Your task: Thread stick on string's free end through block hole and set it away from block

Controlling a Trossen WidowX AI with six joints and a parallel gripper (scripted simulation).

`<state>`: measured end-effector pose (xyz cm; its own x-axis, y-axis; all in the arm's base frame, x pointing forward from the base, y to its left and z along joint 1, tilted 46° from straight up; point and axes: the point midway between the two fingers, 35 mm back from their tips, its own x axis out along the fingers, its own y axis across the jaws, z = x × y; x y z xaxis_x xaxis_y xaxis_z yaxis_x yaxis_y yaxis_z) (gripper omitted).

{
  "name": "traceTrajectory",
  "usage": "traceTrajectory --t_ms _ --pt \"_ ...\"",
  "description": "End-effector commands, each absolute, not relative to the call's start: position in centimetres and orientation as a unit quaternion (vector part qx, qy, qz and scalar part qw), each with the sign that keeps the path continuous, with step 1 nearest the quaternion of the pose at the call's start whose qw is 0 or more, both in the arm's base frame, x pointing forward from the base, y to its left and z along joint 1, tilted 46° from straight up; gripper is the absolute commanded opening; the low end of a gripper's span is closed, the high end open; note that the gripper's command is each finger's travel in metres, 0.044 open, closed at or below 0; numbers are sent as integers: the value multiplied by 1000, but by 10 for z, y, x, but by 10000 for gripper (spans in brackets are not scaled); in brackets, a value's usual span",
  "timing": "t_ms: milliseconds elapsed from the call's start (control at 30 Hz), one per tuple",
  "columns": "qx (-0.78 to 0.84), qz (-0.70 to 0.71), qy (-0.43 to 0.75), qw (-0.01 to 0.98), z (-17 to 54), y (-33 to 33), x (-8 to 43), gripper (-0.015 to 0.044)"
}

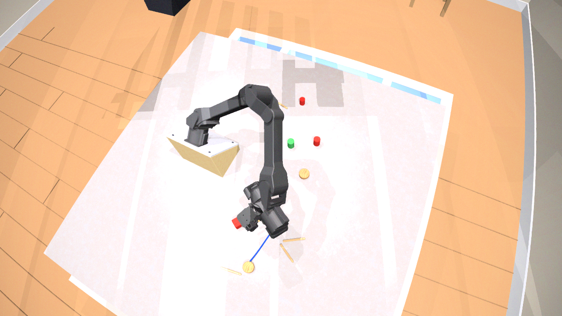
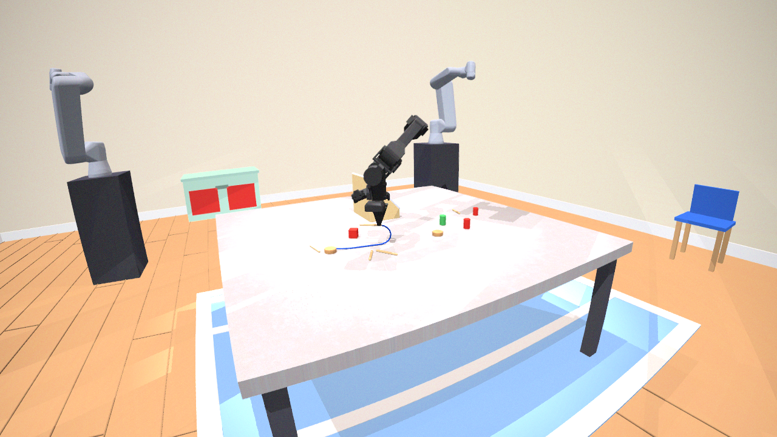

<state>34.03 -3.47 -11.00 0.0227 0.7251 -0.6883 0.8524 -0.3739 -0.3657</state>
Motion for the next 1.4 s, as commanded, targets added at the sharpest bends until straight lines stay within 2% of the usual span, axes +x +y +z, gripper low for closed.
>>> traceTrajectory --t_ms 0,1367 --pt "712 -424 554 75 -106 -31 345 0" --pt "714 -421 555 73 -74 0 372 0"
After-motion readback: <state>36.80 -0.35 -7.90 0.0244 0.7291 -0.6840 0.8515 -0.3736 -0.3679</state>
